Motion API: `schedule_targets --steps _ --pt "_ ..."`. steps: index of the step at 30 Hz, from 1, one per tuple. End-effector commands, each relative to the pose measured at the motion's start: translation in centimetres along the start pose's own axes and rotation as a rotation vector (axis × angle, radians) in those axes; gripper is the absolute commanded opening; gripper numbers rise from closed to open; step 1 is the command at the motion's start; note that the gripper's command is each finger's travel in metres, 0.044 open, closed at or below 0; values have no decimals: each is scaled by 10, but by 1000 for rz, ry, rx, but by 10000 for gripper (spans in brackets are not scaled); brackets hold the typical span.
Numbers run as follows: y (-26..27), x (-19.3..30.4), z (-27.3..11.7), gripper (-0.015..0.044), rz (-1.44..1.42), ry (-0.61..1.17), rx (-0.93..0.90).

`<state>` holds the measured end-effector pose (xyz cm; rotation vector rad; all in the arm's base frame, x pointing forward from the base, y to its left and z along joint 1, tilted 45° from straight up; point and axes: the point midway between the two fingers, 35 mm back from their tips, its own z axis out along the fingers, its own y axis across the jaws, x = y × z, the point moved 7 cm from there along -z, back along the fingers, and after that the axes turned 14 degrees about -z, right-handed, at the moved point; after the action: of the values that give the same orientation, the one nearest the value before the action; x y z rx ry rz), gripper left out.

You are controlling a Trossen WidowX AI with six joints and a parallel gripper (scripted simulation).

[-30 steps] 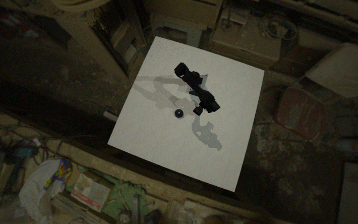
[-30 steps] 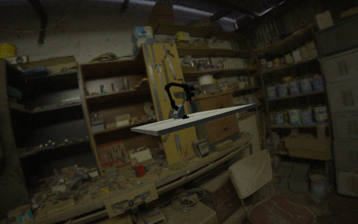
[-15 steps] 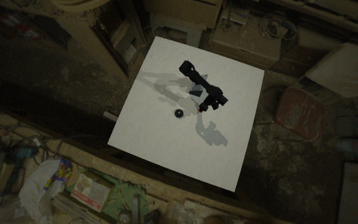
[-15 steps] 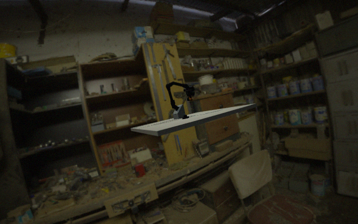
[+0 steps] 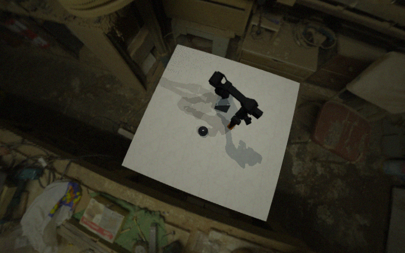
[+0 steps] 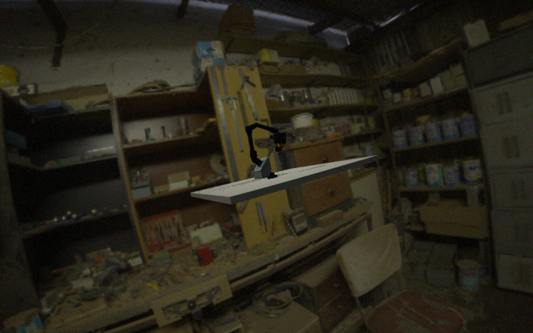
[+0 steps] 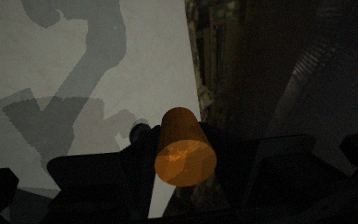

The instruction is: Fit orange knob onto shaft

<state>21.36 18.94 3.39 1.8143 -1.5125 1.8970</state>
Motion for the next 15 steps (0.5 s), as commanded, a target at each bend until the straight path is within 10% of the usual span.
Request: schedule_targets --steps 1,15 --pt "2 -2 -1 0 1 9 42" --pt "5 -2 -1 0 6 15 61"
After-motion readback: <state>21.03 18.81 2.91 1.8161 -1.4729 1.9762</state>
